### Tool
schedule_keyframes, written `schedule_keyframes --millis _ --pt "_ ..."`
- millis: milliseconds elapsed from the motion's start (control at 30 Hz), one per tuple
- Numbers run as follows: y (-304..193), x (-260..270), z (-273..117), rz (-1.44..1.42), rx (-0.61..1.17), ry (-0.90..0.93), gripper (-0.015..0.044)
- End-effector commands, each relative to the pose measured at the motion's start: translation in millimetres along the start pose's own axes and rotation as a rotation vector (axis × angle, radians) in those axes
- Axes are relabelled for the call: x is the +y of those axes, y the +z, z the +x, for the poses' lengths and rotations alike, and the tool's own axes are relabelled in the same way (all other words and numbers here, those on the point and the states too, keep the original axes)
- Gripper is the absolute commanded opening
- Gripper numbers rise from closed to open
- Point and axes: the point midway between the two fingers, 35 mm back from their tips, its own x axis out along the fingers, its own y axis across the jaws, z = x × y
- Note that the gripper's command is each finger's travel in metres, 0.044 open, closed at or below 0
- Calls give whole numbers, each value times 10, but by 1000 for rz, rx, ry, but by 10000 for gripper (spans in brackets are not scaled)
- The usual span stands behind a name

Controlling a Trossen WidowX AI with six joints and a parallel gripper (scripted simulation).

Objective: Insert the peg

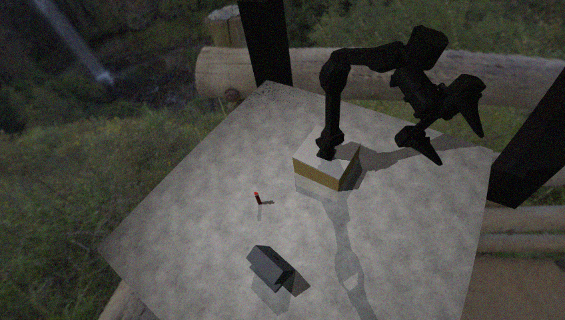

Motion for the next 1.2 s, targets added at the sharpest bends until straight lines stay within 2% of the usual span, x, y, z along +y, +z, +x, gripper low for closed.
schedule_keyframes --millis 0,600,1167 --pt "-69 200 151 57 17 60 440" --pt "-637 1124 521 394 179 288 440" --pt "-1225 2024 536 742 397 439 440"
